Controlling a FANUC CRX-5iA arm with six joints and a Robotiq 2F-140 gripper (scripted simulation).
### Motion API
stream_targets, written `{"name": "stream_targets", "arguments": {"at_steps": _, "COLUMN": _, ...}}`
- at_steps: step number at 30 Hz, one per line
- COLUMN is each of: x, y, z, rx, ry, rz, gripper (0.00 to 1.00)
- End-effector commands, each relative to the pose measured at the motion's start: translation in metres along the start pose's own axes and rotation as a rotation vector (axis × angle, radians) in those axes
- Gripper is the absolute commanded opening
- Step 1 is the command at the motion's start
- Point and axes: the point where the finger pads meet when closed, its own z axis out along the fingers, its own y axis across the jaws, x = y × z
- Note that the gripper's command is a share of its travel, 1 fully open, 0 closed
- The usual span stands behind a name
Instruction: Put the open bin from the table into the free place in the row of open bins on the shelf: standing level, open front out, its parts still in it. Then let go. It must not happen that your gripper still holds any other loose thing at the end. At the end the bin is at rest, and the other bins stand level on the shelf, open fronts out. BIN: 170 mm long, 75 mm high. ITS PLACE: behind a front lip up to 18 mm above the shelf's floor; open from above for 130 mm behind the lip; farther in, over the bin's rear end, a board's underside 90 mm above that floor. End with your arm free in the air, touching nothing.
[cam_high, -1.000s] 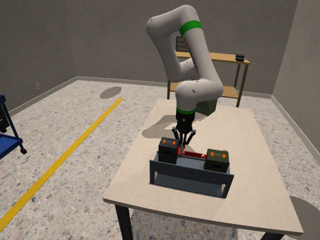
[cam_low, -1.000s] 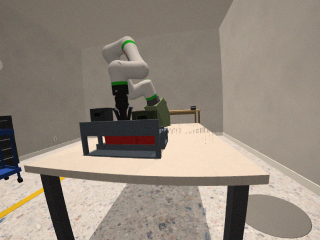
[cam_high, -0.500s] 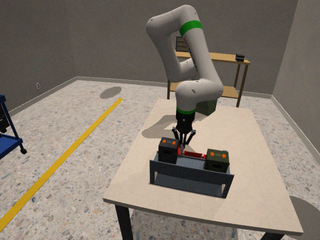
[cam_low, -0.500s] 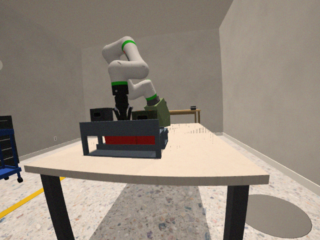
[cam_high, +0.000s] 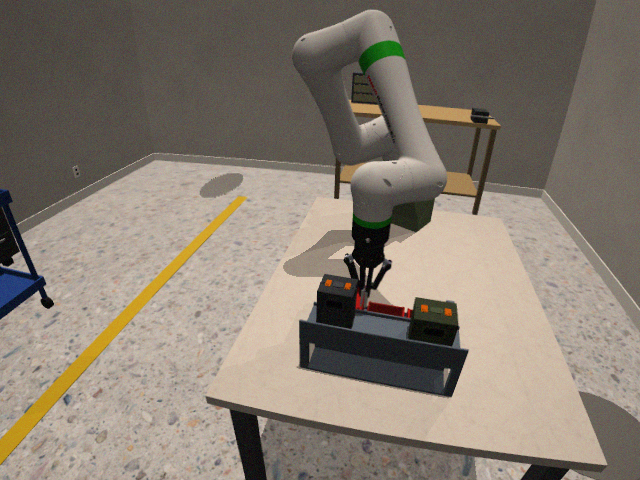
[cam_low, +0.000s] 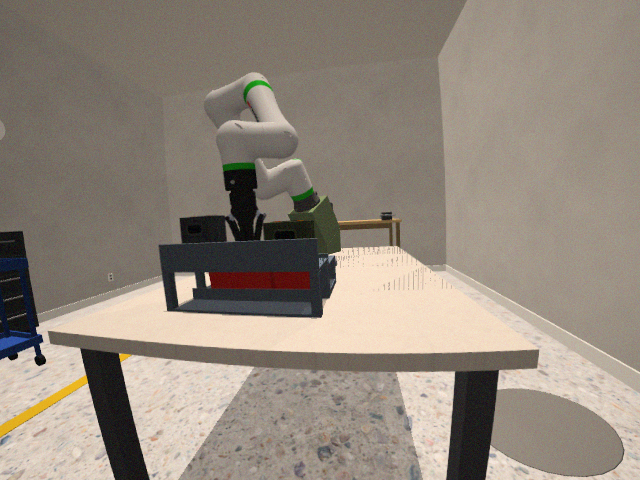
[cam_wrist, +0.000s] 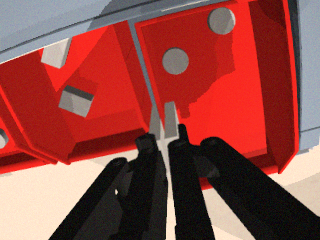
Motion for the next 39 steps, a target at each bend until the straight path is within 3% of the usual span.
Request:
{"name": "stream_targets", "arguments": {"at_steps": 1, "x": 0.0002, "y": 0.0000, "z": -0.0002, "rx": 0.000, "ry": 0.000, "rz": 0.000, "gripper": 0.00}}
{"name": "stream_targets", "arguments": {"at_steps": 39, "x": -0.0009, "y": 0.0000, "z": 0.0022, "rx": 0.000, "ry": 0.031, "rz": 0.000, "gripper": 0.00}}
